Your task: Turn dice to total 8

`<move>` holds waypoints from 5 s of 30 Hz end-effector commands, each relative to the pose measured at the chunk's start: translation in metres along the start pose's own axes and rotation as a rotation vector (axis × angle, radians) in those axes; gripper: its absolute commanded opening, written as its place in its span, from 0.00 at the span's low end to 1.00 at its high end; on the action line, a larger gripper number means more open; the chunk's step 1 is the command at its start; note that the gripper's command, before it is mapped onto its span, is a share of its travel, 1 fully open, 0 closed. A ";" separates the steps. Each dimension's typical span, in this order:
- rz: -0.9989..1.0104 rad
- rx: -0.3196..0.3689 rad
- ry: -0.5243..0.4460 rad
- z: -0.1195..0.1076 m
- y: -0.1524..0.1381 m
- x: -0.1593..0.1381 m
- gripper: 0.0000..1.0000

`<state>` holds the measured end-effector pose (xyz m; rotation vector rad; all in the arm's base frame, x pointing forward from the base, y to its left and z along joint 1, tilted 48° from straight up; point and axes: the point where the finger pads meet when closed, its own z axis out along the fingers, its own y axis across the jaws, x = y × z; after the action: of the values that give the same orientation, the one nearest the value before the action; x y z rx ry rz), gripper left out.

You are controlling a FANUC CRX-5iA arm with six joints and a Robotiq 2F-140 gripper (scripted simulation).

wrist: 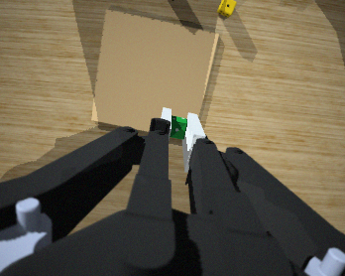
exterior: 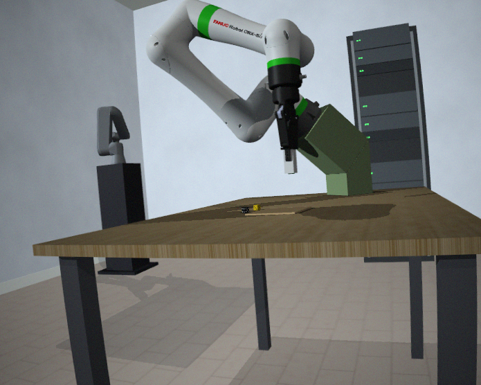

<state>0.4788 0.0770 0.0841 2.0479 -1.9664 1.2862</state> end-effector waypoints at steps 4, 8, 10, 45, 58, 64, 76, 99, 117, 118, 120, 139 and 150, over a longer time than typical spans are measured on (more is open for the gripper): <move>-0.098 -0.001 -0.016 -0.003 0.011 0.033 0.07; -0.098 -0.001 -0.016 -0.003 0.011 0.033 0.07; -0.098 -0.001 -0.016 -0.003 0.011 0.033 0.07; -0.098 -0.001 -0.016 0.090 0.011 0.033 0.07; -0.099 -0.001 -0.016 0.092 0.011 0.033 0.07; -0.099 -0.001 -0.016 0.092 0.011 0.033 0.07; -0.099 -0.001 -0.016 0.092 0.011 0.033 0.07; -0.099 -0.001 -0.016 0.094 0.011 0.033 0.07; -0.099 -0.001 -0.016 0.096 0.011 0.033 0.07; -0.099 -0.001 -0.016 0.096 0.011 0.033 0.07; -0.099 -0.001 -0.016 0.096 0.011 0.033 0.07; -0.099 -0.001 -0.016 0.096 0.011 0.033 0.07; -0.099 -0.001 -0.016 0.096 0.011 0.033 0.09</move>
<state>0.5159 -0.0041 0.0336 2.1314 -1.8462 1.2524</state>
